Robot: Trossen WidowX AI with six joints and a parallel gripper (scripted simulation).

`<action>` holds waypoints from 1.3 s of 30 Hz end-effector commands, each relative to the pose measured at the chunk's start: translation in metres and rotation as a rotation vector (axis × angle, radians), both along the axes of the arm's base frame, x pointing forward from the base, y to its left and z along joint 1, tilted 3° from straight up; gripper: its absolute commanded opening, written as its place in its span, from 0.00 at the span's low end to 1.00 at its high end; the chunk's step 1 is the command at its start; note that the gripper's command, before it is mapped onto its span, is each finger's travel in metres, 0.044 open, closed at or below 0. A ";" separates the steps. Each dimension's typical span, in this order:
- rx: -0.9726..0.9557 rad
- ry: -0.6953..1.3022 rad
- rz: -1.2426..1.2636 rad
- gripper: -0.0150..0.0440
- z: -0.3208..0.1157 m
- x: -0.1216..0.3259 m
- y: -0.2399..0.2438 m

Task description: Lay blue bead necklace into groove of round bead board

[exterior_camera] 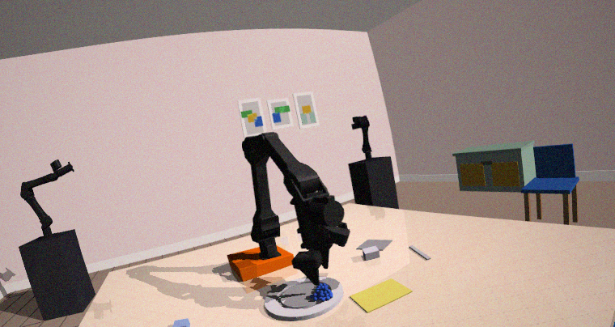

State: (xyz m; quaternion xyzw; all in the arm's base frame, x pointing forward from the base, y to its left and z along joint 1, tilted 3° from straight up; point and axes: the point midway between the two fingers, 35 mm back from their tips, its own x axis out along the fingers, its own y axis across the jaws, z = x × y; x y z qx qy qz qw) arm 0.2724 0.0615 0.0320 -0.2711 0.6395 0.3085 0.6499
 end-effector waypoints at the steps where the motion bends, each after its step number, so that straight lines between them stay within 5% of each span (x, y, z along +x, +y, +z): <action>1: -0.003 -0.001 -0.004 1.00 0.001 0.000 0.000; 26: -0.003 -0.001 -0.004 1.00 0.001 0.000 0.000; 39: -0.007 -0.009 0.076 0.46 0.016 0.047 -0.057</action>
